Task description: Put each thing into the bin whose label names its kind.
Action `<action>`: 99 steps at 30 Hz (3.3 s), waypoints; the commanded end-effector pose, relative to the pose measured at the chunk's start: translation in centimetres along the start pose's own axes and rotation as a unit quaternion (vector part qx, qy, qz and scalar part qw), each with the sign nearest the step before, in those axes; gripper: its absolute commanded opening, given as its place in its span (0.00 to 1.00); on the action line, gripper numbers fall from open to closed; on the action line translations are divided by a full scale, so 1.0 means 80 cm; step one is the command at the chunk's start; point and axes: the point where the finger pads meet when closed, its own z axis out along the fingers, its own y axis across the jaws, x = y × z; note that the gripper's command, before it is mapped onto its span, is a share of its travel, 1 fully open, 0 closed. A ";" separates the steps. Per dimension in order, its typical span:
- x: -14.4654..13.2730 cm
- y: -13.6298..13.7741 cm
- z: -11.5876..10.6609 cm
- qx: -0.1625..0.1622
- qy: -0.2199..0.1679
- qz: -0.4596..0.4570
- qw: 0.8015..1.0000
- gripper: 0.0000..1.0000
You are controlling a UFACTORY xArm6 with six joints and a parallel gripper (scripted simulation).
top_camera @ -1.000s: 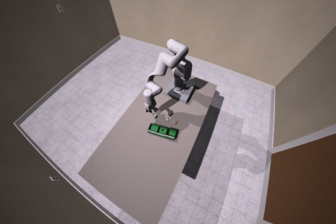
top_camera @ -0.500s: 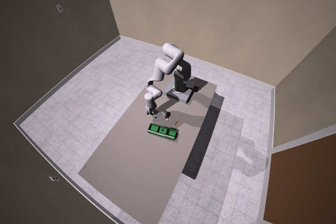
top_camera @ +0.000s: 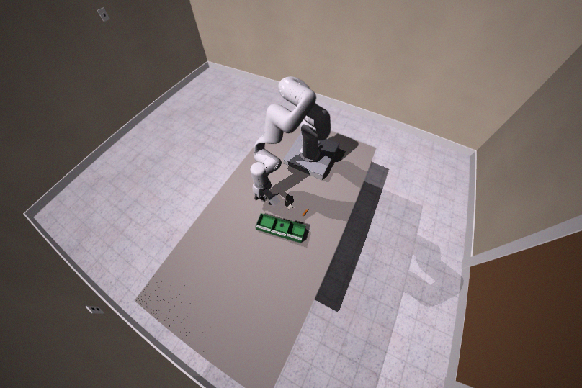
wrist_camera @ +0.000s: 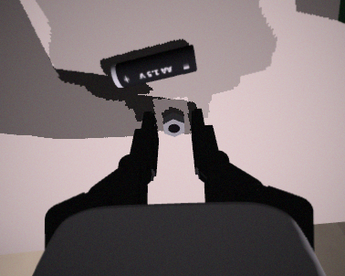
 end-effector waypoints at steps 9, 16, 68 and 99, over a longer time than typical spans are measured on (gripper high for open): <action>0.000 0.002 0.001 -0.002 0.000 0.000 1.000 0.30; 0.000 0.002 0.001 -0.002 0.000 0.000 1.000 0.00; 0.000 0.002 -0.074 -0.002 0.000 0.000 1.000 0.00; 0.084 0.034 -0.082 -0.002 0.000 0.000 1.000 0.00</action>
